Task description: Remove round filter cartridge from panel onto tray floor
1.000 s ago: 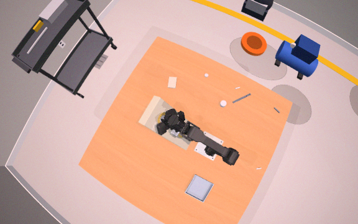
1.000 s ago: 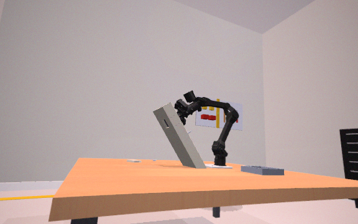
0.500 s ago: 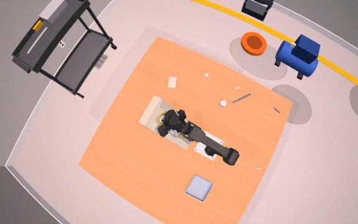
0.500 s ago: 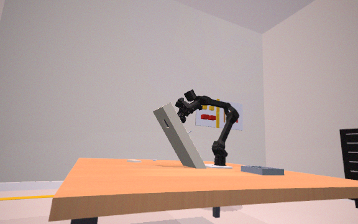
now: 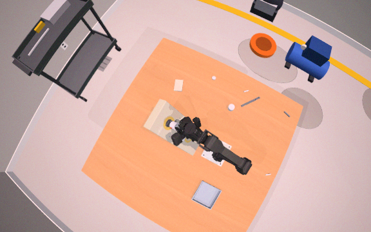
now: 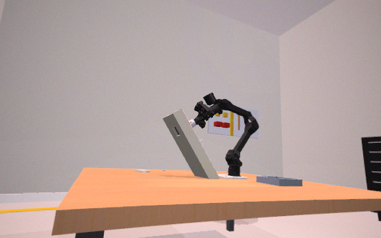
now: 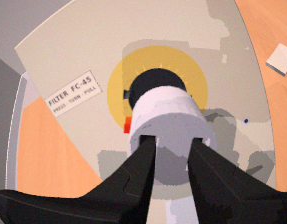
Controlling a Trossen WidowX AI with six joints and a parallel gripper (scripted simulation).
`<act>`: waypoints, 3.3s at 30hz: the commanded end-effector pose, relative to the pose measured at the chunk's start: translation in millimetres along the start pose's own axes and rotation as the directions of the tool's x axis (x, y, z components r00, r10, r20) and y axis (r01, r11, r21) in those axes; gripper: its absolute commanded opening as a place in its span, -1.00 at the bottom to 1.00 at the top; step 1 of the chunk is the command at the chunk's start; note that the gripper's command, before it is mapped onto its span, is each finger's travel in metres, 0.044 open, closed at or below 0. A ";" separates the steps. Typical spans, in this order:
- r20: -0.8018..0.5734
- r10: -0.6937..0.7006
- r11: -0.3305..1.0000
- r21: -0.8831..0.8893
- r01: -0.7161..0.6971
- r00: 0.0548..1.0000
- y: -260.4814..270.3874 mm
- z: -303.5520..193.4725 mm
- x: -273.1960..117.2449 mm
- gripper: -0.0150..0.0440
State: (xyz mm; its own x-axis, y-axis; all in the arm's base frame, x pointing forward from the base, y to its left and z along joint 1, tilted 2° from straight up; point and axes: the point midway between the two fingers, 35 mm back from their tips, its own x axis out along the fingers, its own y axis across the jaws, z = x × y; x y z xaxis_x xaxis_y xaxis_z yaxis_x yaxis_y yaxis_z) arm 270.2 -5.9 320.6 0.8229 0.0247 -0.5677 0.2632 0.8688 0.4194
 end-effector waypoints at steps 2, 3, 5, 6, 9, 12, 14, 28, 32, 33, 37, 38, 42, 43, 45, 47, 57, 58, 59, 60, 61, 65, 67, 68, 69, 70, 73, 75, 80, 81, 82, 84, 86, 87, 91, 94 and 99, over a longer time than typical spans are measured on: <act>0.010 0.009 1.000 0.004 -0.009 1.000 -5.1 -10.6 -3.1 -0.49; 0.010 0.009 1.000 0.004 -0.009 1.000 -6.5 -13.3 -2.7 -0.49; 0.010 0.009 1.000 0.004 -0.009 1.000 -9.5 -18.7 -2.0 -0.49; 0.010 0.009 1.000 0.004 -0.009 1.000 -11.0 -21.4 -1.6 -0.49; 0.009 0.008 1.000 0.004 -0.008 1.000 -15.5 -29.5 -0.3 -0.49; 0.009 0.008 1.000 0.004 -0.008 1.000 -20.0 -37.8 1.2 -0.49; 0.009 0.008 1.000 0.004 -0.008 1.000 -23.1 -43.3 2.3 -0.49; -0.003 -0.002 1.000 0.005 0.002 1.000 -30.0 -54.7 6.8 -0.17; -0.003 -0.002 1.000 0.005 0.002 1.000 -30.0 -54.7 6.8 -0.17; -0.003 -0.002 1.000 0.005 0.002 1.000 -30.0 -54.7 6.8 -0.17; 0.007 0.007 1.000 0.004 -0.007 1.000 -32.8 -60.7 6.5 -0.17; 0.007 0.007 1.000 0.004 -0.007 1.000 -32.0 -59.3 6.1 -0.17; 0.008 0.008 1.000 0.004 -0.008 1.000 -16.2 -30.8 0.5 -0.17; 0.009 0.008 1.000 0.004 -0.008 1.000 -11.5 -22.2 -0.8 -0.17; 0.010 0.009 1.000 0.004 -0.009 1.000 -2.2 -5.3 -2.7 -0.17; 0.010 0.009 1.000 0.004 -0.009 1.000 3.5 4.9 -3.5 -0.17; 0.018 0.014 1.000 0.000 -0.014 1.000 25.5 44.8 -42.0 0.54; 0.019 0.014 1.000 0.000 -0.014 1.000 27.8 48.9 -46.8 0.63; 0.019 0.014 1.000 -0.001 -0.014 1.000 29.1 51.3 -49.7 0.72; 0.020 0.015 1.000 -0.001 -0.015 1.000 29.5 52.1 -50.7 0.80; 0.020 0.015 1.000 -0.001 -0.015 1.000 29.5 52.1 -50.7 0.89; -0.099 -0.052 0.987 -0.154 0.036 0.994 12.3 21.9 -32.4 0.54; -0.199 -0.107 0.958 -0.284 0.047 0.974 -2.5 -4.4 -20.4 0.54; -0.247 -0.133 0.937 -0.346 0.041 0.960 -9.9 -17.8 -15.6 0.54; -0.295 -0.160 0.913 -0.406 0.028 0.942 -17.4 -31.3 -11.6 0.54; -0.332 -0.180 0.893 -0.450 0.012 0.926 -23.0 -41.7 -9.0 0.54; -0.360 -0.196 0.876 -0.483 -0.003 0.912 -27.6 -50.0 -7.3 0.54; -0.360 -0.196 0.876 -0.483 -0.003 0.912 -27.6 -50.0 -7.3 0.54; -0.360 -0.195 0.876 -0.483 -0.003 0.912 -28.2 -51.0 -3.7 0.54; -0.360 -0.195 0.876 -0.483 -0.003 0.912 -28.5 -51.5 -2.1 0.54; -0.360 -0.195 0.876 -0.483 -0.003 0.912 -28.8 -52.0 -0.6 0.54; -0.360 -0.195 0.876 -0.483 -0.003 0.912 -29.3 -53.0 2.4 0.54; -0.360 -0.195 0.876 -0.483 -0.003 0.912 -29.9 -54.0 5.4 0.54; -0.360 -0.195 0.876 -0.483 -0.003 0.912 -30.2 -54.5 6.9 0.54; -0.359 -0.195 0.876 -0.483 -0.003 0.913 -31.4 -56.7 12.9 0.54; -0.359 -0.195 0.876 -0.483 -0.003 0.913 -32.3 -58.4 17.3 0.54; -0.359 -0.195 0.876 -0.483 -0.003 0.913 -33.9 -61.4 24.6 0.54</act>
State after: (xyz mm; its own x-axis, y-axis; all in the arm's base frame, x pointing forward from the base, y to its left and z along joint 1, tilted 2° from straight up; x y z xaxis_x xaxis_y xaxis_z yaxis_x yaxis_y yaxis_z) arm 247.6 -4.2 255.0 0.5217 0.0338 -0.8525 -0.0164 0.9994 0.0296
